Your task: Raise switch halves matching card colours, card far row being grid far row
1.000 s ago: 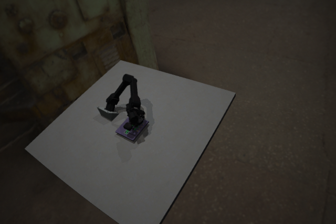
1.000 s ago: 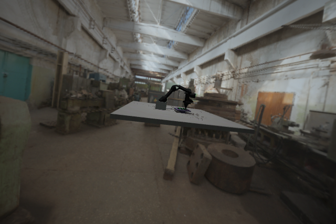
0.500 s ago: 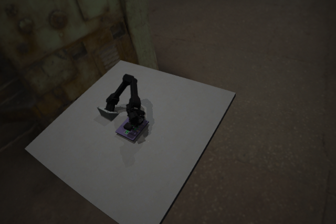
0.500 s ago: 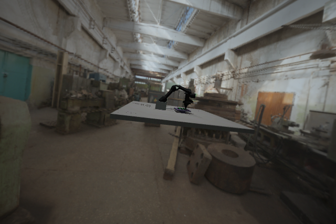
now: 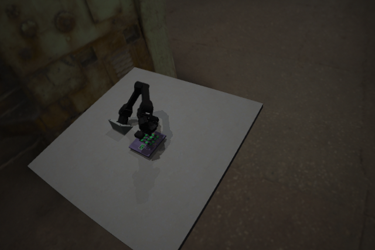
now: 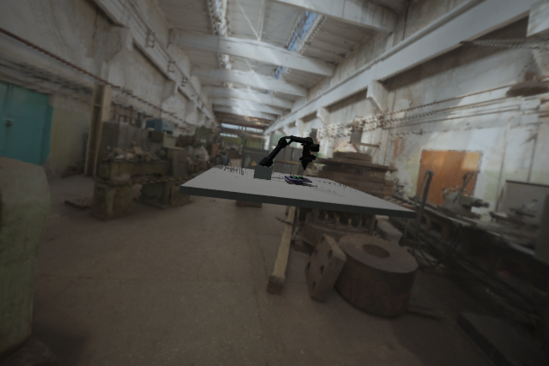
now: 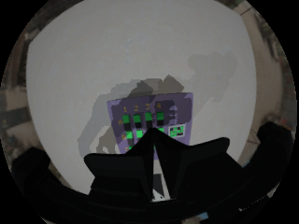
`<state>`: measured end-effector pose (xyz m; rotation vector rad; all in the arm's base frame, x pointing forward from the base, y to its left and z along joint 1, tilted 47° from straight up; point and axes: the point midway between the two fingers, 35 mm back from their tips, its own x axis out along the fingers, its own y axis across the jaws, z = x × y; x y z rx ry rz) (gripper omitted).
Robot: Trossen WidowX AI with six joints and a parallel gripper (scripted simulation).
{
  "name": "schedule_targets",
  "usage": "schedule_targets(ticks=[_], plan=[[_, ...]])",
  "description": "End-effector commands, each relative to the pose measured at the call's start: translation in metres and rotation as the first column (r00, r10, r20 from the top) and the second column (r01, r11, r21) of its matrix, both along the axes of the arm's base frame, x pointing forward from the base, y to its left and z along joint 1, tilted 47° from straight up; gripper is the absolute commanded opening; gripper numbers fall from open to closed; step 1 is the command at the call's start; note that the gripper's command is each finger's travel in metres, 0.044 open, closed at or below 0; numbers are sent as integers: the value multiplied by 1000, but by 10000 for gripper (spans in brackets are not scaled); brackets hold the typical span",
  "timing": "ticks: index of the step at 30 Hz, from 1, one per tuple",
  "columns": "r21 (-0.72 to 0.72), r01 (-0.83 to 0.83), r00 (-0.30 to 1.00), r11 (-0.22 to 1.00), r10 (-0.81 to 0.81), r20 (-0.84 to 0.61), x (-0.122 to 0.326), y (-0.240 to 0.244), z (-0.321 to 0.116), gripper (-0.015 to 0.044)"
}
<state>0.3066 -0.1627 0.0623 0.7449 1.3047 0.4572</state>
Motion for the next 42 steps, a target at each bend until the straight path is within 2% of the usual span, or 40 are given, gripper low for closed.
schedule_targets(ticks=[1,8,16,42], plan=[[7,-19,1000,1000,19,-7,-10,11,9,0],[10,-19,1000,1000,19,-10,-52,49,31,0],[8,0,1000,1000,0,9,-46,74,7,0],[9,0,1000,1000,0,10,-41,90,-9,0]])
